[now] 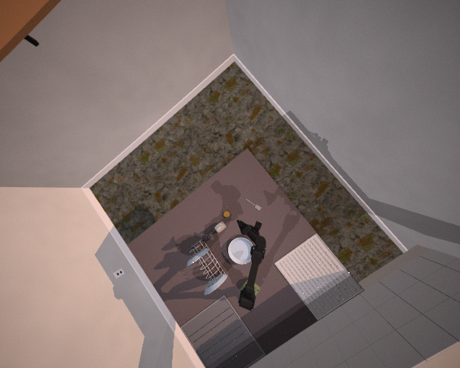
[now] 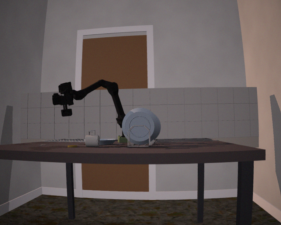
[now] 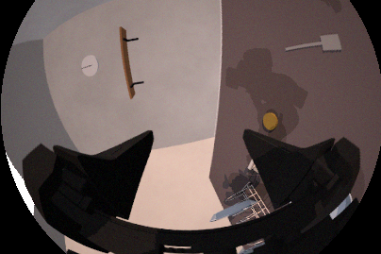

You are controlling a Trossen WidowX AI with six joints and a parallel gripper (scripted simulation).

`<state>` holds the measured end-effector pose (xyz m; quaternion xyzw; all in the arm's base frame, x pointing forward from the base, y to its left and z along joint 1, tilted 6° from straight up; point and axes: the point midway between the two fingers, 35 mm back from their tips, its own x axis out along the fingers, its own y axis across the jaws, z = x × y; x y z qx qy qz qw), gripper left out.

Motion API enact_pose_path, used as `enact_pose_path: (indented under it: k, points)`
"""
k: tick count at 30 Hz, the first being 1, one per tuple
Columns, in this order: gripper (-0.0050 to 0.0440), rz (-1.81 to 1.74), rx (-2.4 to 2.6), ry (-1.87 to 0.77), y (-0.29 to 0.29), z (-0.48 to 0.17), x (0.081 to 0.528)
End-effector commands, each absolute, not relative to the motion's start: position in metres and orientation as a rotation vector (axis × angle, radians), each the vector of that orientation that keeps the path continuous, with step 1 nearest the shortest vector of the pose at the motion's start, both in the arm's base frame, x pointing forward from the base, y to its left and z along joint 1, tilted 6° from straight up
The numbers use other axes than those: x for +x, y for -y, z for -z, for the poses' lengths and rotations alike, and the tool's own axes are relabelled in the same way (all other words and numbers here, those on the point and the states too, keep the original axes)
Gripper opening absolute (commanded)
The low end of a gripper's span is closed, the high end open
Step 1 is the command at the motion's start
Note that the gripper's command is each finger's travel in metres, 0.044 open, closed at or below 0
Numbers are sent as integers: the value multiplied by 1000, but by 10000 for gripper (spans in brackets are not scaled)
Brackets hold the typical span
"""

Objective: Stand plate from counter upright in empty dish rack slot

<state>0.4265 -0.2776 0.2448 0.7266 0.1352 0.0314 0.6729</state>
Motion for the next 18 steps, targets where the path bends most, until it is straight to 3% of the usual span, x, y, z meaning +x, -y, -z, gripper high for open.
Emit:
enact_pose_path:
  k: [1, 18]
  points:
    - [440, -41, 1504, -293, 280, -246, 412]
    - [440, 27, 984, -307, 287, -226, 360]
